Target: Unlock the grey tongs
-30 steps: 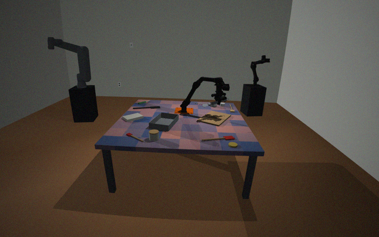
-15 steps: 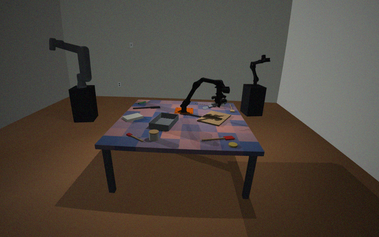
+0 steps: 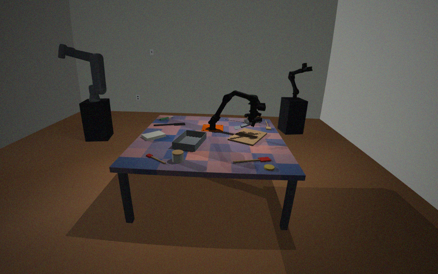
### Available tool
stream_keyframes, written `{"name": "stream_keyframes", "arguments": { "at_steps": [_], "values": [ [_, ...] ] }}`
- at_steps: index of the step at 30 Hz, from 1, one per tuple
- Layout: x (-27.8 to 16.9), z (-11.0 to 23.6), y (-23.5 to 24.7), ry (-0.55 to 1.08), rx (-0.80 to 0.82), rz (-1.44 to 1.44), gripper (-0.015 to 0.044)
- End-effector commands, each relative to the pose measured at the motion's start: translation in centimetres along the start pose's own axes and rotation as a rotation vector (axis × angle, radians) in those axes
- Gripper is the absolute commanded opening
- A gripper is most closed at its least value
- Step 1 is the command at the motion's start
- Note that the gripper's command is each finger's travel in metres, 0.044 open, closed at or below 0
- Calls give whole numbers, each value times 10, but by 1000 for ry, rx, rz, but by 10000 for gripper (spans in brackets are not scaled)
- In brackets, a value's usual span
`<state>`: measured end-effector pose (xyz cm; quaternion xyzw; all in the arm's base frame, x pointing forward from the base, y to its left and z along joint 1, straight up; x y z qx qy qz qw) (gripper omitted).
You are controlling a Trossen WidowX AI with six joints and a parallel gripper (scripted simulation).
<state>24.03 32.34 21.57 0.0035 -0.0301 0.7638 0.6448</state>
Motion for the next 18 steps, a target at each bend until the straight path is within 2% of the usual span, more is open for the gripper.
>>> {"name": "stream_keyframes", "arguments": {
  "at_steps": [1,18],
  "values": [
    [0,-6,0,7,0,-5,-150],
    [-1,-34,1,16,9,-6,-150]
  ]
}}
Point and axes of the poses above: the point midway between the two fingers, 35 mm back from their tips, its own z axis back along the fingers, its own y axis across the jaws, x = y × z, the point moved 7 cm from there along z, back along the fingers, and after that the axes turned 11 degrees about -z, right-handed, at the moved point
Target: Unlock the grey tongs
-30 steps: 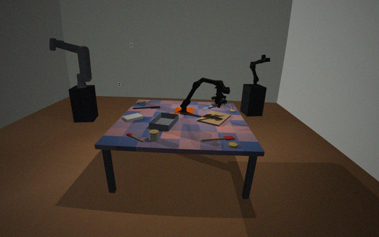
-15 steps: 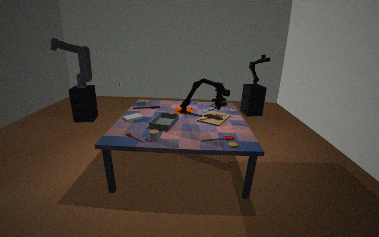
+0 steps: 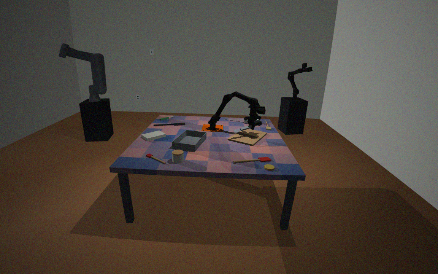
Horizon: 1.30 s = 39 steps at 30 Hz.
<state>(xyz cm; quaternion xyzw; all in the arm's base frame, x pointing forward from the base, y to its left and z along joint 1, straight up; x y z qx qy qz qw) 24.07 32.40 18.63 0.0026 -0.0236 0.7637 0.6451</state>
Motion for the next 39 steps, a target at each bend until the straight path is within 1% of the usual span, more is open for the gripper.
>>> {"name": "stream_keyframes", "arguments": {
  "at_steps": [1,15,20,39],
  "values": [
    [-1,-6,1,7,0,-5,-150],
    [-3,-29,3,15,7,-6,-150],
    [-3,-30,3,15,8,-6,-150],
    [-3,-29,3,11,11,-1,349]
  ]
}}
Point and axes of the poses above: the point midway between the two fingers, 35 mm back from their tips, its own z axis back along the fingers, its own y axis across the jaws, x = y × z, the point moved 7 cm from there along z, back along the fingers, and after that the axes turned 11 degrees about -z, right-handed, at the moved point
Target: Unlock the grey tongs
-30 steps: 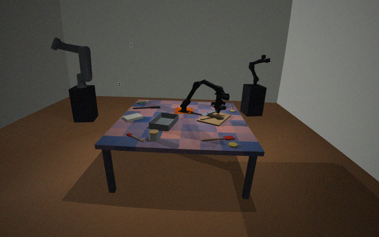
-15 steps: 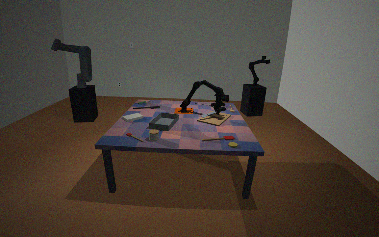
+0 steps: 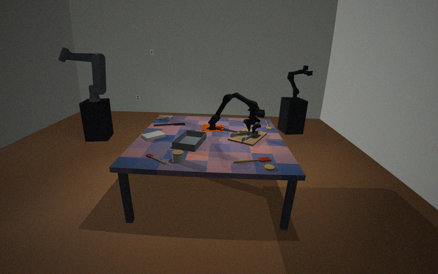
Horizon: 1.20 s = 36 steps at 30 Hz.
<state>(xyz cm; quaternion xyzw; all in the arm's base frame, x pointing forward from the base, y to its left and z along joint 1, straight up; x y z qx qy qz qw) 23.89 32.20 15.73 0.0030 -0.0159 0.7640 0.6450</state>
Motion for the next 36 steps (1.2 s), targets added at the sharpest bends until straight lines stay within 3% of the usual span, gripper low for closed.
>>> {"name": "stream_keyframes", "arguments": {
  "at_steps": [1,4,9,19,27,33,36],
  "values": [
    [0,0,0,2,-2,-1,375],
    [0,0,0,2,-2,-1,440],
    [2,19,21,2,0,-2,440],
    [-25,110,144,7,7,-7,440],
    [-27,114,146,3,5,-7,440],
    [-32,153,149,-72,-37,-7,440],
    [-33,155,149,-76,-39,-7,440]
  ]
}}
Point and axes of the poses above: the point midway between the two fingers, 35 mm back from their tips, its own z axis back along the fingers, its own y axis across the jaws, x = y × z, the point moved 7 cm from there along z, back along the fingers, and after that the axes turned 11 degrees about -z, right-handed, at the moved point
